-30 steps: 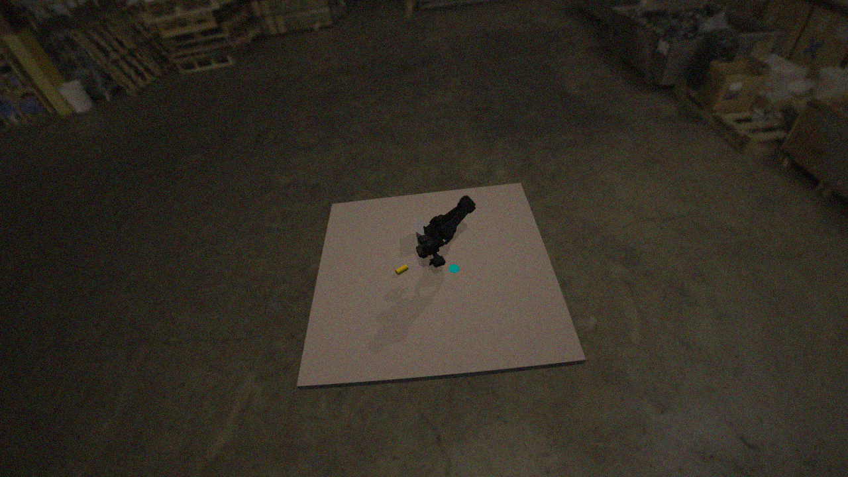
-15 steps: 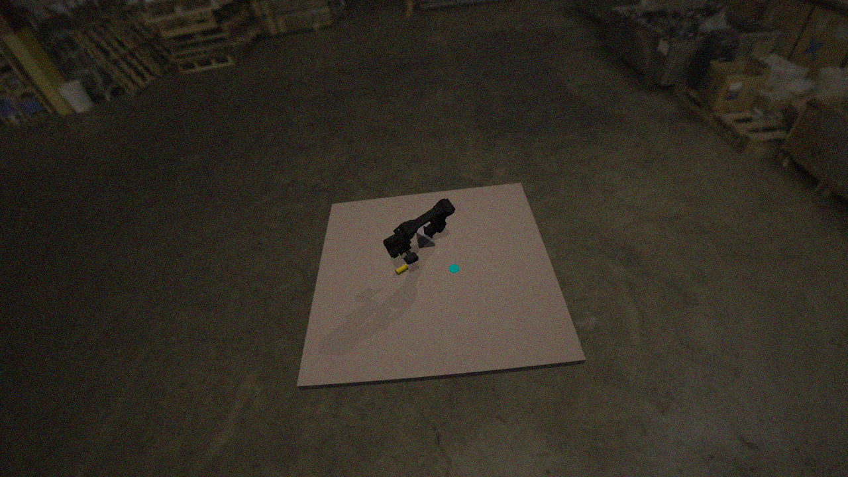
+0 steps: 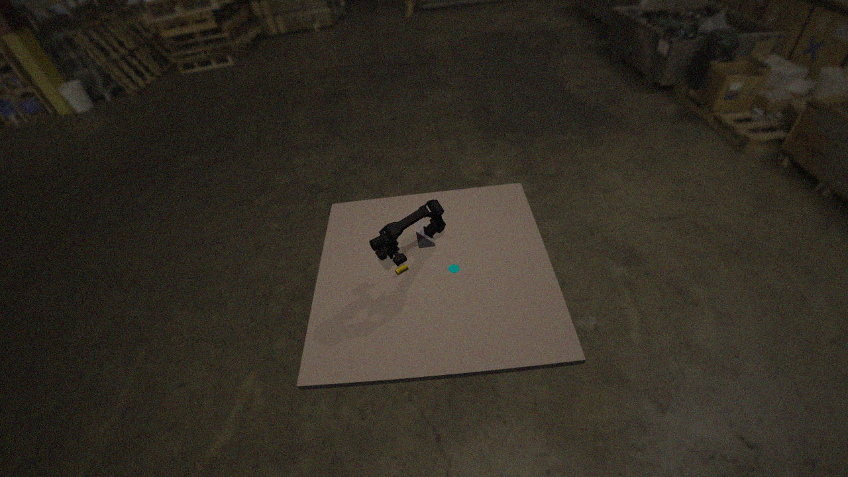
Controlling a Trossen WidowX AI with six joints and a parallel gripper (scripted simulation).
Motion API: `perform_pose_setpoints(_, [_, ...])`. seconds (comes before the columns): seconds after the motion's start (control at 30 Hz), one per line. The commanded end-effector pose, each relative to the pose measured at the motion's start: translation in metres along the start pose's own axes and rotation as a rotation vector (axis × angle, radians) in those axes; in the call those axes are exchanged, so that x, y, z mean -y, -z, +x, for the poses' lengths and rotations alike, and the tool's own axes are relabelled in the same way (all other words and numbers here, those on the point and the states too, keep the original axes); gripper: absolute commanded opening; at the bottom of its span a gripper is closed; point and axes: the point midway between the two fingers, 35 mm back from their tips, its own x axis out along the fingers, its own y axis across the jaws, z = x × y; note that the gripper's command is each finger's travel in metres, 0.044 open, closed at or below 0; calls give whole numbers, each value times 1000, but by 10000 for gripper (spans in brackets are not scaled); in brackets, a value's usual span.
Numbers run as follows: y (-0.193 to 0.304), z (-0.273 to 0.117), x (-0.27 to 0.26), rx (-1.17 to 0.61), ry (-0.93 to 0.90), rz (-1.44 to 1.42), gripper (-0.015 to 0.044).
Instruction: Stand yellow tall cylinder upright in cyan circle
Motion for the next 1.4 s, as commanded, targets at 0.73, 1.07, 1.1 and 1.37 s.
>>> perform_pose_setpoints(0.73, [10, 78, 2, -37, 1, 8, 105])
perform_pose_setpoints(1.07, [5, 47, 1, -35, 3, 9, 105])
perform_pose_setpoints(1.1, [5, 44, 1, -34, 3, 9, 105])
perform_pose_setpoints(1.37, [4, 18, 1, -34, 3, 9, 105])
